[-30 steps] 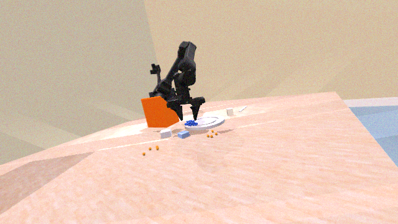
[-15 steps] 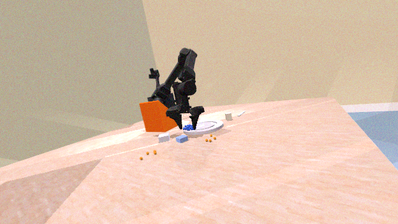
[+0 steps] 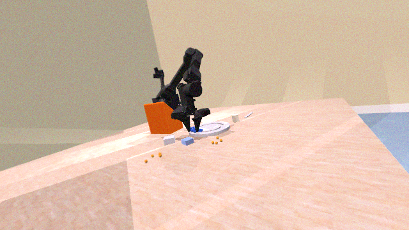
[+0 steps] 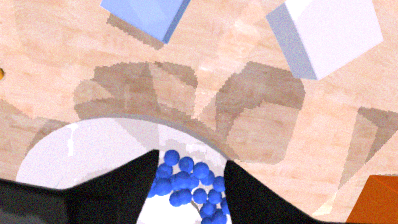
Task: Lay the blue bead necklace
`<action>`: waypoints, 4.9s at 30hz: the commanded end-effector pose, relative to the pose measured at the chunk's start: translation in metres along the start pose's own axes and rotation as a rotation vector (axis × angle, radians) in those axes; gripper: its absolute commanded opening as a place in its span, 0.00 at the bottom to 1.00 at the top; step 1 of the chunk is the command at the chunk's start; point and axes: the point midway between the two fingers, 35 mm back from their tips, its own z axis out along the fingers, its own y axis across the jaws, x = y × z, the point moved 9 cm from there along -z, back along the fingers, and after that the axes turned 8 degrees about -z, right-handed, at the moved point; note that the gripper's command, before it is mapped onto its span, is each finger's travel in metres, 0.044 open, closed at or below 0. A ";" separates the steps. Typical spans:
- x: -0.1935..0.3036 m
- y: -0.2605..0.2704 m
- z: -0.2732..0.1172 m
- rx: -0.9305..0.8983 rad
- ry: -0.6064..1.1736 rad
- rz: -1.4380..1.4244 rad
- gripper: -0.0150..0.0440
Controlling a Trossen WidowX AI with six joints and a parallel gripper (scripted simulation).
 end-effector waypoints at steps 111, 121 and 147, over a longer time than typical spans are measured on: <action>0.039 0.027 -0.005 -0.009 0.004 -0.001 0.65; 0.039 0.025 -0.007 -0.006 0.007 0.010 1.00; 0.040 0.025 -0.016 -0.001 0.008 0.007 1.00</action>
